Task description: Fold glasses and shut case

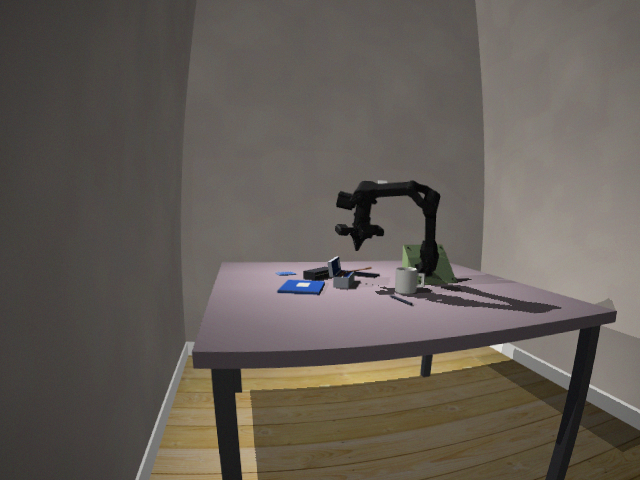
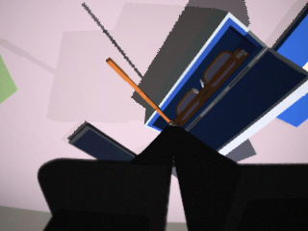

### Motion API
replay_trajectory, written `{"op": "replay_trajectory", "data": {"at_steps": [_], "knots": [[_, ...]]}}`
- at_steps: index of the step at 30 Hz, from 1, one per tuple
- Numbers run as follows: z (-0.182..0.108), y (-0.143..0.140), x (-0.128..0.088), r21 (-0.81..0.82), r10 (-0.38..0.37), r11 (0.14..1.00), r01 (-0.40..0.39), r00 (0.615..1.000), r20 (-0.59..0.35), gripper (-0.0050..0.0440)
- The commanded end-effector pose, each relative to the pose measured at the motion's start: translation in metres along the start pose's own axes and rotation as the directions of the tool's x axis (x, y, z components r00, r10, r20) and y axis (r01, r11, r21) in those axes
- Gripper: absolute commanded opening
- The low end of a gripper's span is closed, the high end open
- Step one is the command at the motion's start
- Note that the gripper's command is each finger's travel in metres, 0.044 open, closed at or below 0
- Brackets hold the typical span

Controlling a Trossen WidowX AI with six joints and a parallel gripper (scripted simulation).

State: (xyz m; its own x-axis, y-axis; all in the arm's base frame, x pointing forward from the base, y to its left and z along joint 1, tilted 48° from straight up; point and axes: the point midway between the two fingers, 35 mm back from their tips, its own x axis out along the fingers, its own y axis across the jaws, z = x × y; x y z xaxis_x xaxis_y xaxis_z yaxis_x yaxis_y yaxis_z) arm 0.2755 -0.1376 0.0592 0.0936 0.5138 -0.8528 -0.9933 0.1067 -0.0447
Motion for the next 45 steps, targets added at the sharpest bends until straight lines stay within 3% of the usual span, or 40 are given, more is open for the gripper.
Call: {"op": "replay_trajectory", "data": {"at_steps": [1,9,19,26,29,31,45], "knots": [[-0.016,0.01,0.012,0.121,0.021,0.992,-0.027,0.998,0.057,0.0],[-0.04,0.026,0.029,0.302,0.032,0.95,-0.074,0.99,0.14,0.0],[-0.071,0.054,0.057,0.546,0.02,0.82,-0.173,0.961,0.275,0.0],[-0.071,0.055,0.06,0.55,0.019,0.817,-0.175,0.96,0.278,0.0],[-0.061,0.055,0.095,0.55,0.019,0.817,-0.175,0.961,0.277,0.0],[-0.057,0.056,0.105,0.55,0.019,0.817,-0.175,0.96,0.278,0.0],[-0.054,0.053,0.105,0.55,0.019,0.817,-0.175,0.96,0.278,0.0]]}}
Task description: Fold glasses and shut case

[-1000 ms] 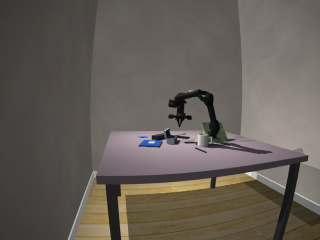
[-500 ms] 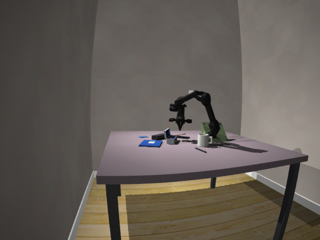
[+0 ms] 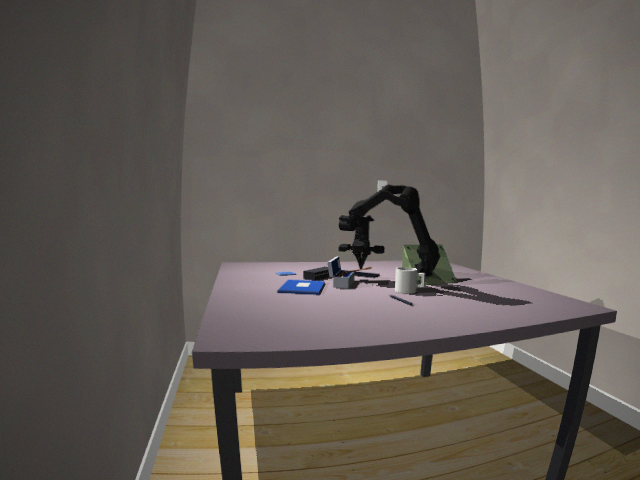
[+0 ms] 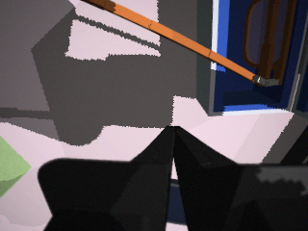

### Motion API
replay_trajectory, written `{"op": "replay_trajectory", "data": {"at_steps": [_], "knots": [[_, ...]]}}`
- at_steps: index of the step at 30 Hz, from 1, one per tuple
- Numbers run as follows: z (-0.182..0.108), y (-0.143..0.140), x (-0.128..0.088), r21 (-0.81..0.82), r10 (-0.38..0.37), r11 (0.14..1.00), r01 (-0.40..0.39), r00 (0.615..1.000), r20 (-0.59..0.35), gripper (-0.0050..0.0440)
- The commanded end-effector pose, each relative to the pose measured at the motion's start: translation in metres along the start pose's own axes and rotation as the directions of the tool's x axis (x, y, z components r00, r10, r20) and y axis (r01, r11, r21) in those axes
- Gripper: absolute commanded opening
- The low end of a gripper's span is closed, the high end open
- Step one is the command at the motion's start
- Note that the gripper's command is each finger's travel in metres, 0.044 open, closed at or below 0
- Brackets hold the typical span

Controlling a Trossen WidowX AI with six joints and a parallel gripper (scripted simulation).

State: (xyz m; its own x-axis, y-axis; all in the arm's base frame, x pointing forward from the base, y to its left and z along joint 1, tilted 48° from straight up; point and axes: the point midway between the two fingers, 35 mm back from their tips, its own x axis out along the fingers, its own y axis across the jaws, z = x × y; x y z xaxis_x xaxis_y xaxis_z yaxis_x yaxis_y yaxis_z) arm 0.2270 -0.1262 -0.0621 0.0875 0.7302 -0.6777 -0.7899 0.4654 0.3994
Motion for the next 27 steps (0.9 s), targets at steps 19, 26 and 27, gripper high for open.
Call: {"op": "replay_trajectory", "data": {"at_steps": [19,26,27], "knots": [[0.018,0.0,0.001,-0.001,0.0,1.0,0.0,1.0,0.004,0.0],[0.022,0.0,0.001,-0.001,0.0,1.0,0.0,1.0,0.004,0.0],[0.023,0.0,0.001,-0.001,0.0,1.0,0.0,1.0,0.004,0.0]]}}
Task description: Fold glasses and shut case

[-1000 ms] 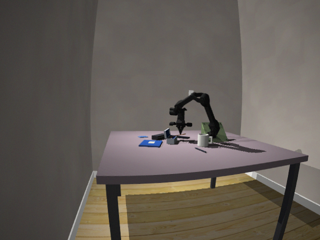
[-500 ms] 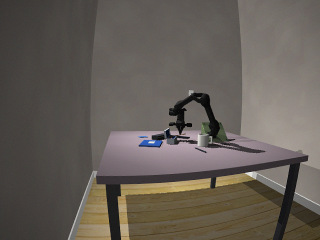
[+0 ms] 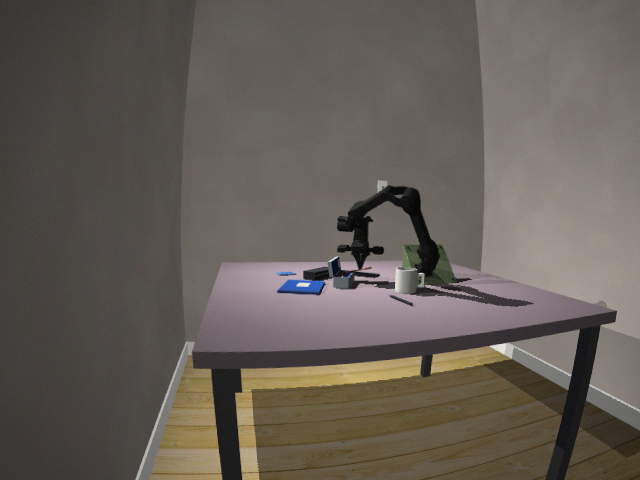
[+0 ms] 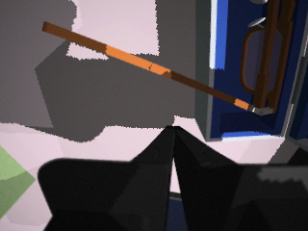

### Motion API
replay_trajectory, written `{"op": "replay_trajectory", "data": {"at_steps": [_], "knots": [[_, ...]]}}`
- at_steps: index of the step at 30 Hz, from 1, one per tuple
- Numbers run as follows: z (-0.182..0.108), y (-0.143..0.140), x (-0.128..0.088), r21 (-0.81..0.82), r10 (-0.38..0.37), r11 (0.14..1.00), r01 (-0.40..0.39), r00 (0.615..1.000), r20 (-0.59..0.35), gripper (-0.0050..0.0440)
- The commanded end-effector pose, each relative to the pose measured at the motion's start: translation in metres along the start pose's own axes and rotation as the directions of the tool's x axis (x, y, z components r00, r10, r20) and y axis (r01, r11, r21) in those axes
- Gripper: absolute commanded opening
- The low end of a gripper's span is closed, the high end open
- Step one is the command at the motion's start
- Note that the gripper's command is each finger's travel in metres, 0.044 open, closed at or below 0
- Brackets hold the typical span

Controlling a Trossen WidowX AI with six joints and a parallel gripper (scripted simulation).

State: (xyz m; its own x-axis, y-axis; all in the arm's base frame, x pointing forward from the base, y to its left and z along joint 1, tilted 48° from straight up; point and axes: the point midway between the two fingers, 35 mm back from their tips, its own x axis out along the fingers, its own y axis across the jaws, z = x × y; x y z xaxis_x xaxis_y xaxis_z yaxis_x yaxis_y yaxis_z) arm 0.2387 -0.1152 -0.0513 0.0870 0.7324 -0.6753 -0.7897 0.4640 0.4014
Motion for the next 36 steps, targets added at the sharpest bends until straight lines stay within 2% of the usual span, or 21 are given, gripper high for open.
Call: {"op": "replay_trajectory", "data": {"at_steps": [1,36], "knots": [[0.004,0.0,-0.001,-0.001,-0.003,1.0,0.003,1.0,0.002,0.0],[0.025,0.0,-0.001,-0.001,-0.003,1.0,0.003,1.0,0.002,0.0]]}}
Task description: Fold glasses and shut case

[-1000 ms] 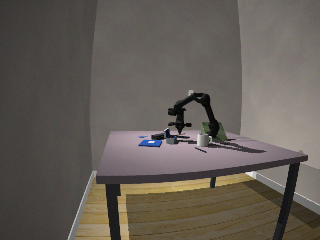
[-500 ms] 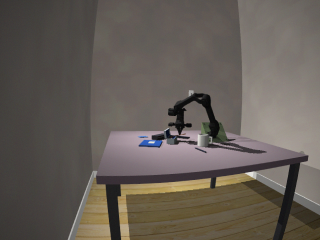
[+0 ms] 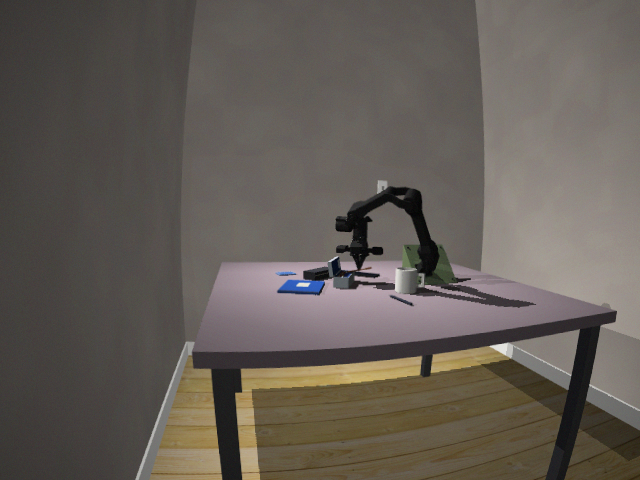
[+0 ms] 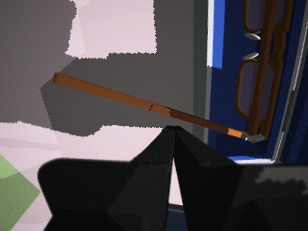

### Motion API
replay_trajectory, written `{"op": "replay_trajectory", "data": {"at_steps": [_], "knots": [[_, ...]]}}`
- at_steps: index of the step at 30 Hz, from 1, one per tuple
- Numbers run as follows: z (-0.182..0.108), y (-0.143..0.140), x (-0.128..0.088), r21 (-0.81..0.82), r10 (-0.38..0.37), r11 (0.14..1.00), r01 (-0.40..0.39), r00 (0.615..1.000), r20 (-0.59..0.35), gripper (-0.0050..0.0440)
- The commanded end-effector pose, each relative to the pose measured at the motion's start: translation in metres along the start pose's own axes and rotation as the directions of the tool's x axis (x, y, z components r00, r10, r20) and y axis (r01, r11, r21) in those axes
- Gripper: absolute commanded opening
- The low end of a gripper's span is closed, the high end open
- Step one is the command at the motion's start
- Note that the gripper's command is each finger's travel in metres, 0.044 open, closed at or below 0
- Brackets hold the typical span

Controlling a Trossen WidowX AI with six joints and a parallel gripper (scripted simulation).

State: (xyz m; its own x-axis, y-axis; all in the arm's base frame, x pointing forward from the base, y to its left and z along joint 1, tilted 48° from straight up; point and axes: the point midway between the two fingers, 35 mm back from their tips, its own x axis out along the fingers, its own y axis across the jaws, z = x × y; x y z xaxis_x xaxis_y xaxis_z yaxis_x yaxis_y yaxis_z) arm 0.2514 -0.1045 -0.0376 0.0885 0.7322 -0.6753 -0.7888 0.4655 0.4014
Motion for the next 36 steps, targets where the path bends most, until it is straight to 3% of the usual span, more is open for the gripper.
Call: {"op": "replay_trajectory", "data": {"at_steps": [1,36], "knots": [[0.004,0.0,-0.001,-0.002,-0.001,1.0,0.001,1.0,0.001,0.0],[0.019,-0.009,0.001,-0.002,-0.001,1.0,0.001,1.0,0.001,0.0]]}}
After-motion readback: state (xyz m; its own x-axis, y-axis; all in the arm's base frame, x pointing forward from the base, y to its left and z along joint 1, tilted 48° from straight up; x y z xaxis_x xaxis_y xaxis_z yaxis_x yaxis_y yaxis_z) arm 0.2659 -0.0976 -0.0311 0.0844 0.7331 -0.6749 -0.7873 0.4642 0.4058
